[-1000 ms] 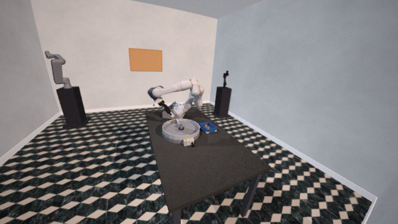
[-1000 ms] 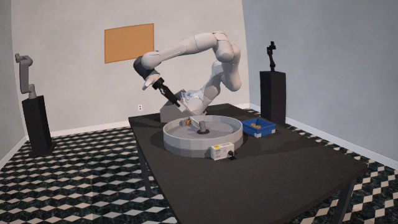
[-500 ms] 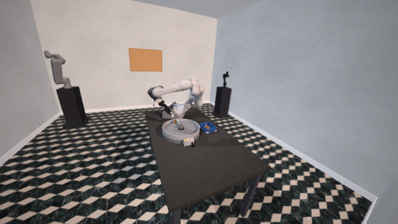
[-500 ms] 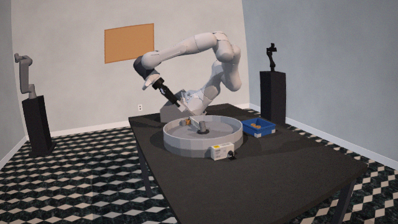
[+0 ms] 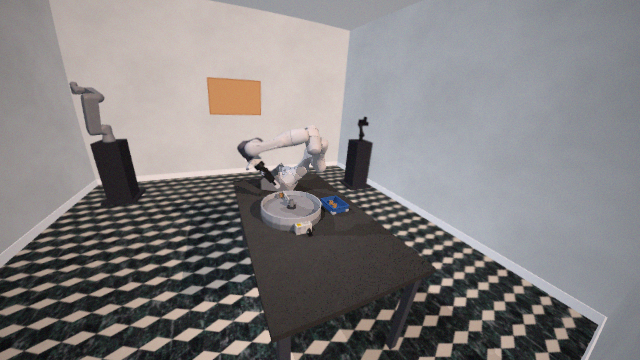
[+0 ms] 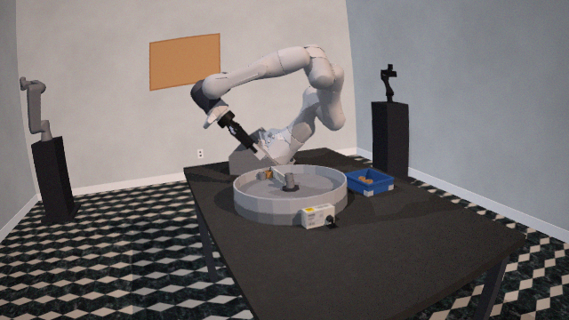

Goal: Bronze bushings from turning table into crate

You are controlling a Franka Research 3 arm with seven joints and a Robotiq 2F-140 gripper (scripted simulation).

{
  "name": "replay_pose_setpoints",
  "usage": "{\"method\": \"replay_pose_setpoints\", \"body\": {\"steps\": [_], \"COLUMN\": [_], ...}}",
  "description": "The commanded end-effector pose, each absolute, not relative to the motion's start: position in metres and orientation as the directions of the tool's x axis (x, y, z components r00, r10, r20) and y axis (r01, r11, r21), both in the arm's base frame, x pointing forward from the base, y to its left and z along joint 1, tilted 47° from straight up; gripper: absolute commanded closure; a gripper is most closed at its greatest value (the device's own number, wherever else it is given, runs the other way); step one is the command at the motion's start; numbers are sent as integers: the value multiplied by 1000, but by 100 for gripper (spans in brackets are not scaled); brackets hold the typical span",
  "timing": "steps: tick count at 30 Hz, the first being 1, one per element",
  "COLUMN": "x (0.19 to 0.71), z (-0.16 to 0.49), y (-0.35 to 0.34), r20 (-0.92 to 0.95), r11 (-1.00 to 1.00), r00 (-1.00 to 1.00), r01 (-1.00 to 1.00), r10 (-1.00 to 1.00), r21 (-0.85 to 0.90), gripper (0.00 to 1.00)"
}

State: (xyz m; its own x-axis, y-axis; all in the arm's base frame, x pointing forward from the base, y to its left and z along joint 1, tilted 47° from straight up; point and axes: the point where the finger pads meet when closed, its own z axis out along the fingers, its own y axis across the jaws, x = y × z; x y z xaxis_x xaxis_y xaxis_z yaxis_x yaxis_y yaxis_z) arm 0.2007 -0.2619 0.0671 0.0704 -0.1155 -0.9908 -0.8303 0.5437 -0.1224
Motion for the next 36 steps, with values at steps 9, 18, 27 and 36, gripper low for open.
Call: {"method": "replay_pose_setpoints", "body": {"steps": [9,18,27,36], "x": [207,209,209,209], "z": [55,52,52,52], "y": [-254,-252,-252,-252], "r20": [-990,-990,-990,-990], "r11": [541,541,541,541], "r00": [74,74,74,74], "r01": [-831,-831,-831,-831], "r10": [-124,-124,-124,-124], "r21": [-130,-130,-130,-130], "gripper": [94,94,94,94]}}
